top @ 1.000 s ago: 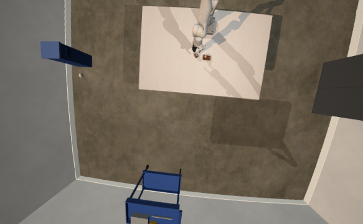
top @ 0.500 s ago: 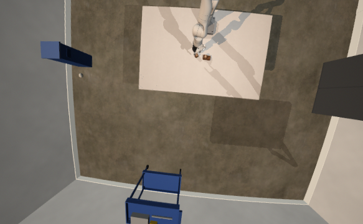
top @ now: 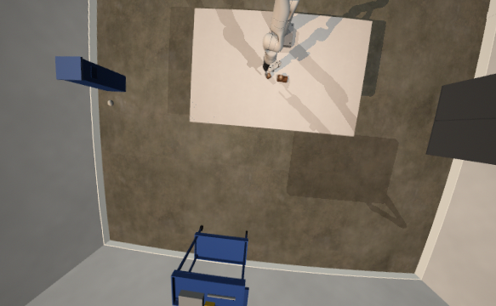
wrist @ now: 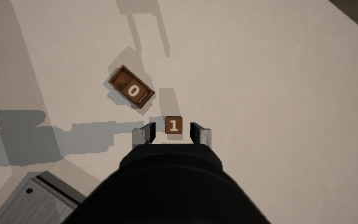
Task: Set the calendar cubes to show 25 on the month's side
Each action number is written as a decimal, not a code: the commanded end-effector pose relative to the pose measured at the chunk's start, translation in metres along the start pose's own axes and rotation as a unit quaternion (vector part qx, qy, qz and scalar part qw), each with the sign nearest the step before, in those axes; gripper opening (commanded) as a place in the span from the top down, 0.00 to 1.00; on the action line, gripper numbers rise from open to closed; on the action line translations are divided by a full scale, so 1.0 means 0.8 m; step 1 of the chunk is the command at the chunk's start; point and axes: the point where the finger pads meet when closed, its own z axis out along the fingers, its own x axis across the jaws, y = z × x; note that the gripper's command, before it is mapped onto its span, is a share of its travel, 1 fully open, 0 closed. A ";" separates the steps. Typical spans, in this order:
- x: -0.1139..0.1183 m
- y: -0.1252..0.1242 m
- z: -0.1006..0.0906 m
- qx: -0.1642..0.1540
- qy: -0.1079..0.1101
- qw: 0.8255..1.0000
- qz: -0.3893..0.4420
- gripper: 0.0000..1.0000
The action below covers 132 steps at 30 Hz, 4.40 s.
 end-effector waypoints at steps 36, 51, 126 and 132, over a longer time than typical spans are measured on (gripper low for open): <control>-0.009 -0.004 -0.009 0.001 -0.004 0.833 -0.554 0.00; -0.001 -0.001 -0.014 0.000 0.002 0.727 -0.686 0.00; 0.001 0.000 0.014 0.000 0.001 0.714 -0.700 0.10; 0.001 0.000 0.022 0.000 0.001 0.714 -0.700 0.10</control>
